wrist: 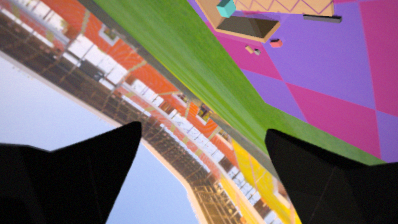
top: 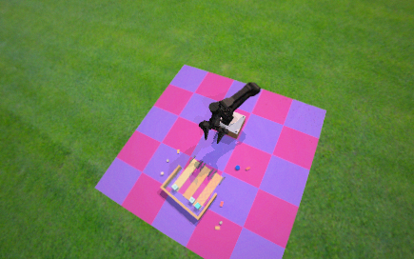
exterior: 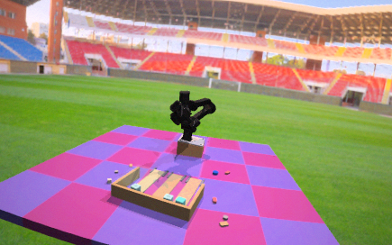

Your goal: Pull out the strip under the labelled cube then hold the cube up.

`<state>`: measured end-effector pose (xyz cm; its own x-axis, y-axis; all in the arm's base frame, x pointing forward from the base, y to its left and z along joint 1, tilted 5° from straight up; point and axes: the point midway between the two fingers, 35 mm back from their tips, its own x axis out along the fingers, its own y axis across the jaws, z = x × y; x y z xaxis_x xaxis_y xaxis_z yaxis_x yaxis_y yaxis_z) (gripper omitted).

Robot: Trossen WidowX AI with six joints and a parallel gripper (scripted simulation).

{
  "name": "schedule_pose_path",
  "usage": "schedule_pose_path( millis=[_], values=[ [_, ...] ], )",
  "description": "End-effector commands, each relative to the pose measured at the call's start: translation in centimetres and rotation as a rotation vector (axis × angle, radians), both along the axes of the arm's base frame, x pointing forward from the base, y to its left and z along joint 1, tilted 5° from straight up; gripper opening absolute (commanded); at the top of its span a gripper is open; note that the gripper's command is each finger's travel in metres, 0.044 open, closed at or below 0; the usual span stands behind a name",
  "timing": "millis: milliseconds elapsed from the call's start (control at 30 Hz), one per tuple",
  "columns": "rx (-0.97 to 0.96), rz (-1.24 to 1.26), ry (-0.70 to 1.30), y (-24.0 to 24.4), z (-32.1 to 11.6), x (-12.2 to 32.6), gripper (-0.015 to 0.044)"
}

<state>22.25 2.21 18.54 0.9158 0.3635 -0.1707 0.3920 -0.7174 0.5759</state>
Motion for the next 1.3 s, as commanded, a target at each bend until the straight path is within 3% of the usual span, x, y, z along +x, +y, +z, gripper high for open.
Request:
schedule_pose_path(
  millis=[0, 67, 567, 1033, 1267],
  values=[
    [-0.015, 0.001, -0.003, 0.0, 0.0, 0.1, 0.0400],
    [-0.133, 0.013, -0.028, -0.1, 0.0, 0.5, 0.0400],
    [-1.513, 0.374, -0.258, -0.7, -2.1, 6.1, 0.0400],
    [-2.177, 0.749, -0.401, -0.2, -4.0, 8.8, 0.0400],
    [-2.196, 0.762, -0.408, -0.2, -4.1, 8.9, 0.0400]
  ],
)
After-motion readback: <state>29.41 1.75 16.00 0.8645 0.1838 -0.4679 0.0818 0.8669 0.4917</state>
